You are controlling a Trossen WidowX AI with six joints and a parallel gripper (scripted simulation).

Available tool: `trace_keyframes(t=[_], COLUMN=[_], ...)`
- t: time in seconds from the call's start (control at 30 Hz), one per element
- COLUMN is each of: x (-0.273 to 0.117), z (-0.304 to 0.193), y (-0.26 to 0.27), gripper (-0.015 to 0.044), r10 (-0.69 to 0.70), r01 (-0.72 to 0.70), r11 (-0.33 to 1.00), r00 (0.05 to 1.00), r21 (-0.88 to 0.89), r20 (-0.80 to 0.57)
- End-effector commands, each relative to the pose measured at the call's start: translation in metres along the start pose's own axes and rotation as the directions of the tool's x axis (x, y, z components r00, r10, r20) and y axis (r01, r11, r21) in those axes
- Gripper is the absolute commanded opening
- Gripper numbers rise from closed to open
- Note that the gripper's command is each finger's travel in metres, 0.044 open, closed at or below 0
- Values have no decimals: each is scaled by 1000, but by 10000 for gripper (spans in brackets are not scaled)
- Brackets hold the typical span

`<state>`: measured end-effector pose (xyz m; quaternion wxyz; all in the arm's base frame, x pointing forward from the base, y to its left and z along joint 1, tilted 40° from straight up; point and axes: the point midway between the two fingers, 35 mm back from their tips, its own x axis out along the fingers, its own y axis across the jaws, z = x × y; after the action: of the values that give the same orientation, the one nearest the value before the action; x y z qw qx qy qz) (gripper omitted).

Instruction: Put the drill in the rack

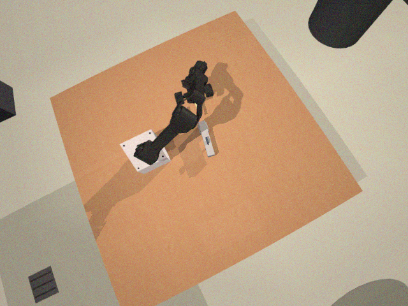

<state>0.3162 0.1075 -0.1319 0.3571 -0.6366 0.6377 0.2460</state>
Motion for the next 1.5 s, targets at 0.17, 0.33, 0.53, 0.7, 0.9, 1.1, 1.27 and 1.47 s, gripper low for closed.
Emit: trace_keyframes(t=[0.17,0.33,0.53,0.7,0.9,1.1,1.27,1.47], x=[-5,-8,-5,-4,-3,-2,-1,-1], z=[0,0,2,4,6,8,9,11], y=[-1,-1,9,17,27,37,45,55], gripper=[0,0,0,0,0,0,0,0], r10=[0,0,0,1,1,2,2,2], r01=[0,0,0,-1,-1,-2,-2,-2], r11=[1000,1000,1000,1000,1000,1000,1000,1000], r00=[1000,1000,1000,1000,1000,1000,1000,1000], r21=[4,4,4,4,3,3,3,2], r20=[4,4,4,4,4,5,5,5])
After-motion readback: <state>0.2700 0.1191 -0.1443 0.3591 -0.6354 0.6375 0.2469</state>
